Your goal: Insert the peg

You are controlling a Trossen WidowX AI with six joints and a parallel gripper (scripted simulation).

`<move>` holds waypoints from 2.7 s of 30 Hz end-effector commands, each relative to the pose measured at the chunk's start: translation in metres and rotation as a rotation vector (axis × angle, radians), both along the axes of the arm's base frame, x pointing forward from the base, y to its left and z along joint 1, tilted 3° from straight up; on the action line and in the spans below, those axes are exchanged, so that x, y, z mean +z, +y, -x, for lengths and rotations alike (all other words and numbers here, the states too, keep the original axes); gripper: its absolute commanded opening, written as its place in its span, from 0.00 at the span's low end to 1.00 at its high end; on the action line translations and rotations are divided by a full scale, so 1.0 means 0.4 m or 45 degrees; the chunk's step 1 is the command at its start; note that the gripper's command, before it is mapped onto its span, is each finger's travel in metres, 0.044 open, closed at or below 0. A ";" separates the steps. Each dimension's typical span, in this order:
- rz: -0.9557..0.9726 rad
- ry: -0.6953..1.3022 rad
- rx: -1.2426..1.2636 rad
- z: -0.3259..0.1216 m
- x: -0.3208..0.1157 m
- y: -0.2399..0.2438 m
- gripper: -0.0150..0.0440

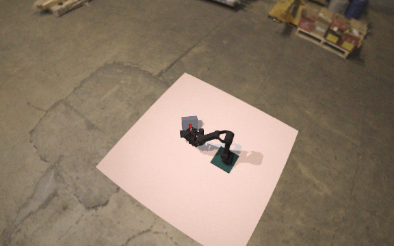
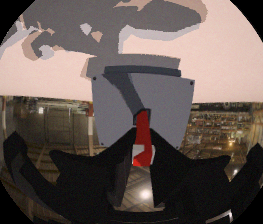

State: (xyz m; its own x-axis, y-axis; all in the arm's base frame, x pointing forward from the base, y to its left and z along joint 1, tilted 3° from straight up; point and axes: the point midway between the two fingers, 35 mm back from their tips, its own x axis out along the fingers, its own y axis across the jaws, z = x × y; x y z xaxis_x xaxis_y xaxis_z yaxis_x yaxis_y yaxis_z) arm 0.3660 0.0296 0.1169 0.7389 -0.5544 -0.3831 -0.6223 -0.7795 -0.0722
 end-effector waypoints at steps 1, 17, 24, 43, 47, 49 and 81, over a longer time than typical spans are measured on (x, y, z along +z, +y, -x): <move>0.000 0.003 0.006 -0.006 -0.003 -0.002 0.25; 0.001 0.002 0.006 -0.026 -0.011 -0.016 0.25; 0.001 0.002 0.006 -0.029 -0.012 -0.018 0.25; 0.002 0.001 -0.001 -0.027 -0.013 -0.019 0.65; 0.001 0.001 -0.001 -0.026 -0.012 -0.019 0.83; 0.001 0.002 -0.001 -0.024 -0.011 -0.017 0.92; -0.019 0.025 -0.001 0.058 0.019 0.066 1.00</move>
